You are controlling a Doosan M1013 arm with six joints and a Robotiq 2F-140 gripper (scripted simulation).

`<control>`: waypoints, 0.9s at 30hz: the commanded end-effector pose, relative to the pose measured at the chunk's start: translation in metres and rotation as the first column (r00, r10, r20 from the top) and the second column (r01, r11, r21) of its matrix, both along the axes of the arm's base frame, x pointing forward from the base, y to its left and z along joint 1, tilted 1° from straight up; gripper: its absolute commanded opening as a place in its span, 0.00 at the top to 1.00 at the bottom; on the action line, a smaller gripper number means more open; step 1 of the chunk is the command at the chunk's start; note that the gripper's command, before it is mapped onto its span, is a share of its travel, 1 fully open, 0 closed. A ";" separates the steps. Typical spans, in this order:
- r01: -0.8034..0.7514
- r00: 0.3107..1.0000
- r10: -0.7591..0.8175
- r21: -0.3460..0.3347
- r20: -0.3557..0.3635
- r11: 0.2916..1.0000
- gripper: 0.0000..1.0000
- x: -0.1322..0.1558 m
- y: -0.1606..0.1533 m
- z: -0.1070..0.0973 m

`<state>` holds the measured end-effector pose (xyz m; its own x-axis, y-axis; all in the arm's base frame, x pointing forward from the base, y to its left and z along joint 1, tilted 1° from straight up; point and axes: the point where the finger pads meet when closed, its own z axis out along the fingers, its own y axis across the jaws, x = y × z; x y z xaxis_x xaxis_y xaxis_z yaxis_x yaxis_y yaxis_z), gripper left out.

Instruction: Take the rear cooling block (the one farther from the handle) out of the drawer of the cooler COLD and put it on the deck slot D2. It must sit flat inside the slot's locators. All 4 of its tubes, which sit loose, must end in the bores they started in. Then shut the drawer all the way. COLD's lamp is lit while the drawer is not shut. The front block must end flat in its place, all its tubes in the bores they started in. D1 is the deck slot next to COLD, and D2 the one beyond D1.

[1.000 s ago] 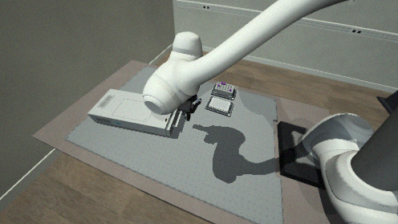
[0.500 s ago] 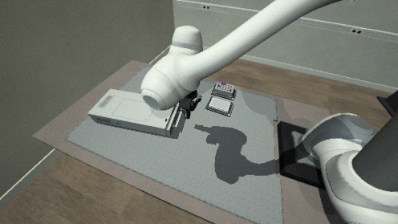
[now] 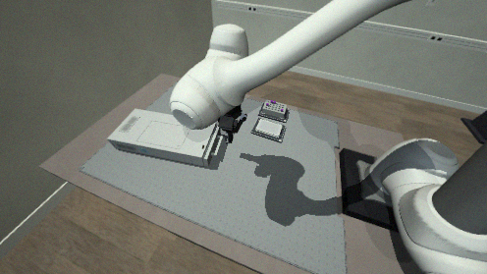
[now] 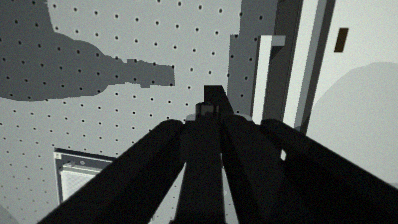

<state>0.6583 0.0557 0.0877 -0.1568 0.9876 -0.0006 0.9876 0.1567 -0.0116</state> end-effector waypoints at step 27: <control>0.001 1.000 -0.001 0.002 0.001 1.000 0.90 0.001 -0.001 0.030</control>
<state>0.6586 0.0557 0.1162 -0.1567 0.9876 -0.0006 0.9876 0.1567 -0.0118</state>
